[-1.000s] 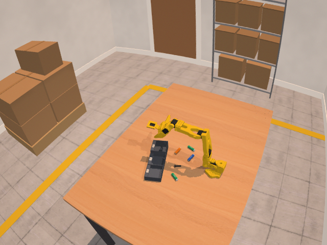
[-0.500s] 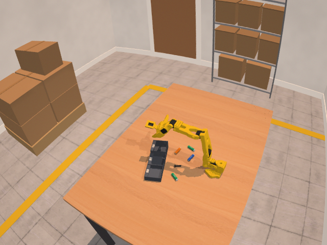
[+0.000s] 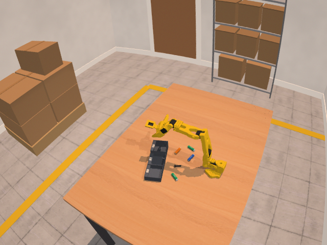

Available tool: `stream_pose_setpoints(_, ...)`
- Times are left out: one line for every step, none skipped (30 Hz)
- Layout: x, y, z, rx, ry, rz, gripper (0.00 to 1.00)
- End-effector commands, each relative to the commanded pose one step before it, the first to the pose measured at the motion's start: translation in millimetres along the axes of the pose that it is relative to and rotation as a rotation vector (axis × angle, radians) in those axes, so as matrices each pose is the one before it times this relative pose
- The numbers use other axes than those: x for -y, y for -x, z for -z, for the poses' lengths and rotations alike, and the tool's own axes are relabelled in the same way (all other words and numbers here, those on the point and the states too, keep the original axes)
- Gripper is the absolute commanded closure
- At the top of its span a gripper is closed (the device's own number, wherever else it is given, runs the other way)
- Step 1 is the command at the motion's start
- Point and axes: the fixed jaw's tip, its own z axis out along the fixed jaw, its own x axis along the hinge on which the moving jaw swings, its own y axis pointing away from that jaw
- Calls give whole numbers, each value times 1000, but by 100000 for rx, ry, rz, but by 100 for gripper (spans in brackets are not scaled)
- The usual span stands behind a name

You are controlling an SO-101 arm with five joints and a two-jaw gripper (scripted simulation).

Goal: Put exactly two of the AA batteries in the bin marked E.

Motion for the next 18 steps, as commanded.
stream_pose_setpoints(216, 15741, 8987, 6928, -815, 1352, 0)
stream_pose_setpoints(0, 0, 0, 0, 0, 0, 0)
stream_pose_setpoints(0, 0, 0, 0, 0, 0, 0)
stream_pose_setpoints(0, 0, 0, 0, 0, 0, 0)
stream_pose_setpoints(0, 0, 0, 0, 0, 0, 0)
stream_pose_setpoints(0, 0, 0, 0, 0, 0, 0)
stream_pose_setpoints(0, 0, 0, 0, 0, 0, 0)
stream_pose_setpoints(0, 0, 0, 0, 0, 0, 0)
stream_pose_setpoints(0, 0, 0, 0, 0, 0, 0)
stream_pose_setpoints(0, 0, 0, 0, 0, 0, 0)
stream_pose_setpoints(0, 0, 0, 0, 0, 0, 0)
stream_pose_setpoints(-9, -19, -15, -8, 2, -1, 0)
stream_pose_setpoints(-20, -103, -114, -50, 13, 0, 0)
stream_pose_setpoints(-66, -269, -290, -125, 29, 0, 0)
stream_pose_setpoints(-112, -481, -524, -226, 55, -1, 0)
stream_pose_setpoints(-177, -734, -792, -348, 84, 2, 0)
stream_pose_setpoints(-242, -1017, -1098, -480, 113, -2, 0)
stream_pose_setpoints(-312, -1302, -1400, -618, 149, 1, 0)
